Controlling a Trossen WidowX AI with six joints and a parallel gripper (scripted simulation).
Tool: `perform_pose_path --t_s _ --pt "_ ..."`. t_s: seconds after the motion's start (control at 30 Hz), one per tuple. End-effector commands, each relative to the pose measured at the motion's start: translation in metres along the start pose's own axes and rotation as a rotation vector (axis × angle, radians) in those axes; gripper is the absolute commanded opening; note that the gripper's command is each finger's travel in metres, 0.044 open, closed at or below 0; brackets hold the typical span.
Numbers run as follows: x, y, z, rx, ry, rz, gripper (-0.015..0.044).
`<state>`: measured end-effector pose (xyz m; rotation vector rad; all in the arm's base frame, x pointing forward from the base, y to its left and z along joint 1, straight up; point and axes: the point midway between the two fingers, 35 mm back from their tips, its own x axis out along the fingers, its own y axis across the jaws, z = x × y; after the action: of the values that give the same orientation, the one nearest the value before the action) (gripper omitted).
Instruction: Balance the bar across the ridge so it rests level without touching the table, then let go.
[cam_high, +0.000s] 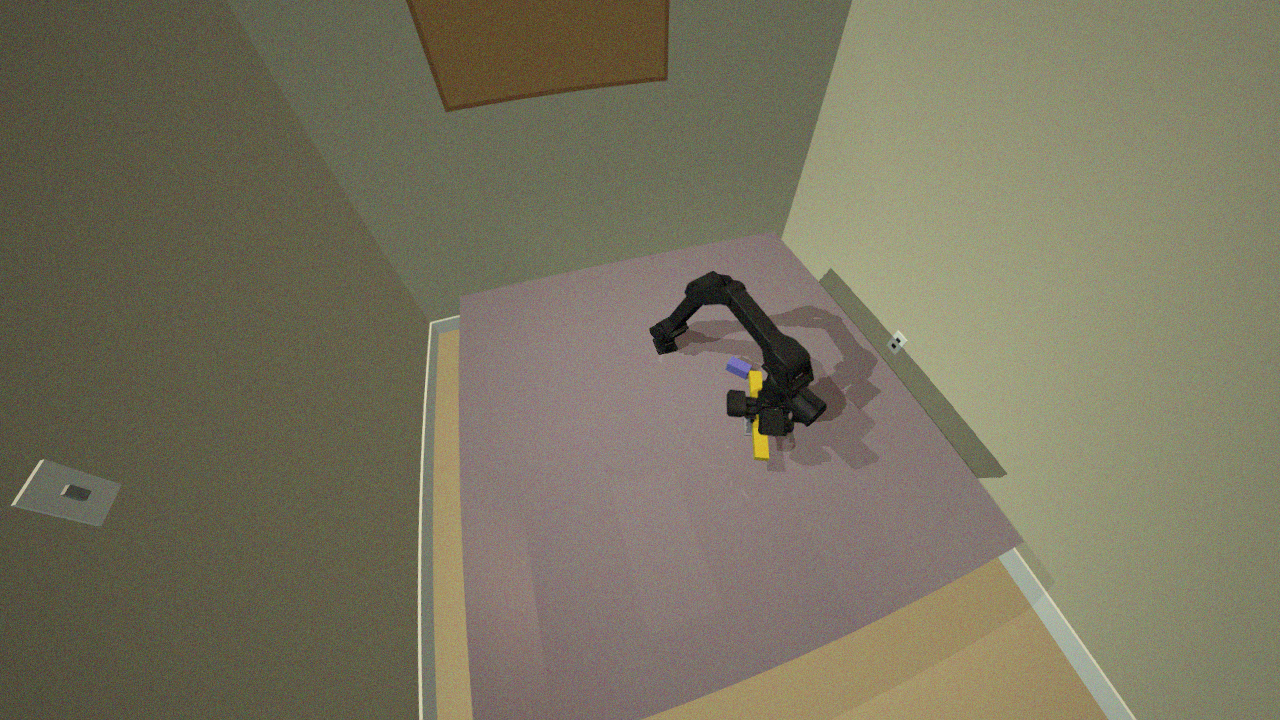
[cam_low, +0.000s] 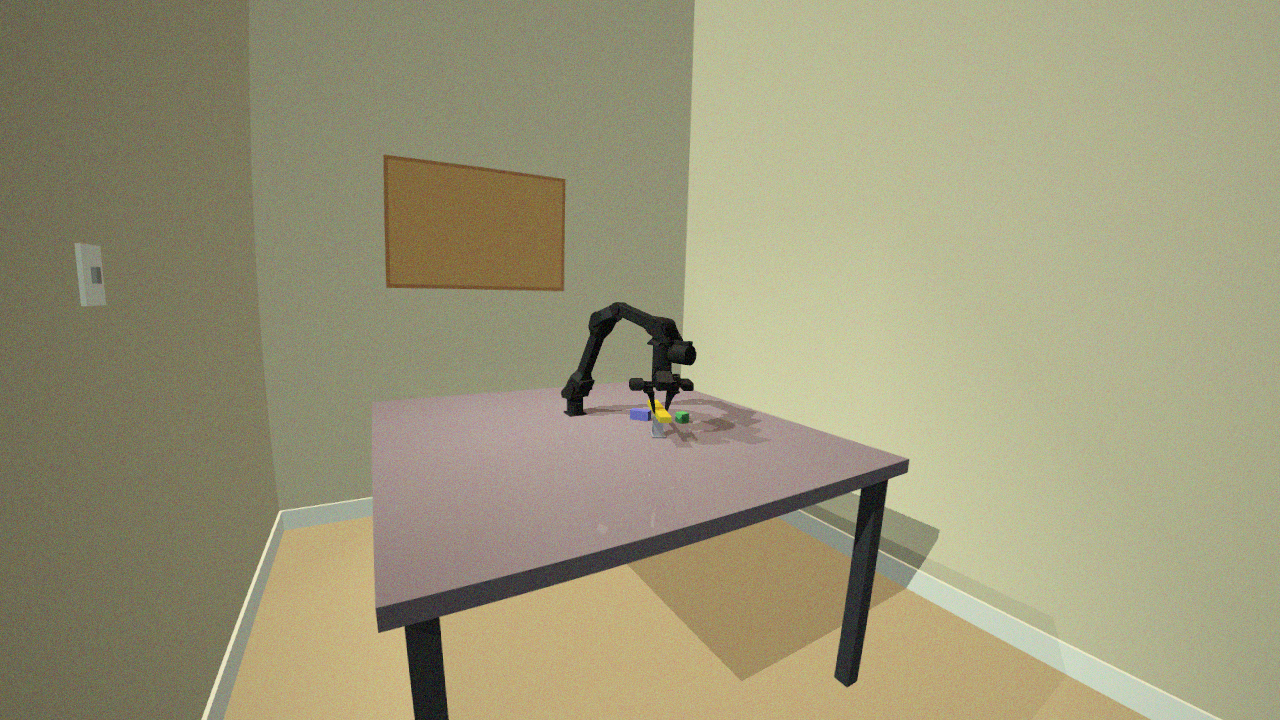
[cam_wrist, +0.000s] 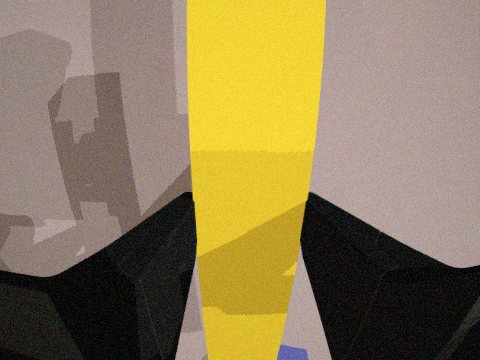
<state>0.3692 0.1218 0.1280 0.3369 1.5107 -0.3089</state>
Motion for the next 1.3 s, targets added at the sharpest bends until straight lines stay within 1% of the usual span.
perform_pose_path --t_s 0.0,1.27 --pt "0.0004 0.0002 -0.0002 0.002 0.001 0.002 0.0000" --pt "0.0035 0.0002 -0.0004 0.002 0.001 0.002 0.0000"
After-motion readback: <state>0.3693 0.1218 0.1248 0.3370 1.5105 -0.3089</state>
